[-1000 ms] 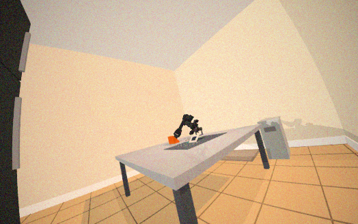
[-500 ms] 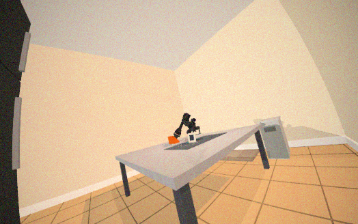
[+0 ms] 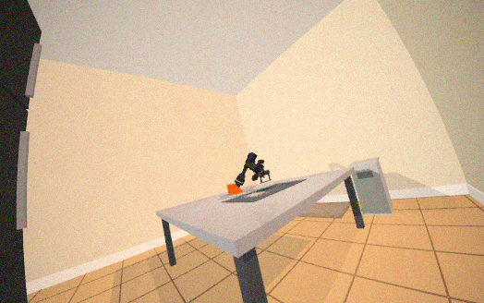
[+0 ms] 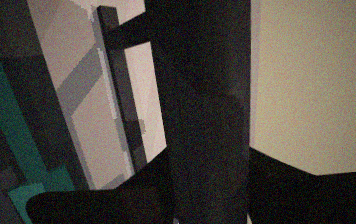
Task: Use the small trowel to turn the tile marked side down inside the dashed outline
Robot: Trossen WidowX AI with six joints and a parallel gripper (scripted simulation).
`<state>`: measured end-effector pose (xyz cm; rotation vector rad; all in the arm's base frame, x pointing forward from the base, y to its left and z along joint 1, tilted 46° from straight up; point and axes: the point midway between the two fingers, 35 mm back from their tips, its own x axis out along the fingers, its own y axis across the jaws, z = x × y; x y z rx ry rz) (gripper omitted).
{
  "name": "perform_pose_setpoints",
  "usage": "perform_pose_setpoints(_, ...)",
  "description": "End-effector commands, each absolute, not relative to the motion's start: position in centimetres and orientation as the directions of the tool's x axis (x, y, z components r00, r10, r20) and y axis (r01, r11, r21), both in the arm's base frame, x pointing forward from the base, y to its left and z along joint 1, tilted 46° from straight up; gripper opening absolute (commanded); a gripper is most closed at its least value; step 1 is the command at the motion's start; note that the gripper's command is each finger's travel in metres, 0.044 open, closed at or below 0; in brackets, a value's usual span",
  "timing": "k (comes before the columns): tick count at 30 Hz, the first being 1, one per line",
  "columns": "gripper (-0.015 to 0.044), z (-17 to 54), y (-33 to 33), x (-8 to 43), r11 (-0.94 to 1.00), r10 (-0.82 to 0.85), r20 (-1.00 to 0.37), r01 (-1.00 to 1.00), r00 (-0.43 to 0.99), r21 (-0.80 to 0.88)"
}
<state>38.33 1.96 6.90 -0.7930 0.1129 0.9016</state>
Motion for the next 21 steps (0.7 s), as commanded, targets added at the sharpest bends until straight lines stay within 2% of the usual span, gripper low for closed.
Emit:
perform_pose_setpoints(1, 0.0, 9.2, 2.3, 38.4, 0.365, 0.652, -0.397, -0.726, 0.646, -0.582)
perform_pose_setpoints(6, 0.0, 11.4, 3.0, 37.8, 0.366, 0.653, -0.396, -0.727, 0.646, -0.581)
perform_pose_setpoints(21, 0.0, 11.5, 3.0, 37.8, 0.366, 0.653, -0.396, -0.727, 0.646, -0.581)
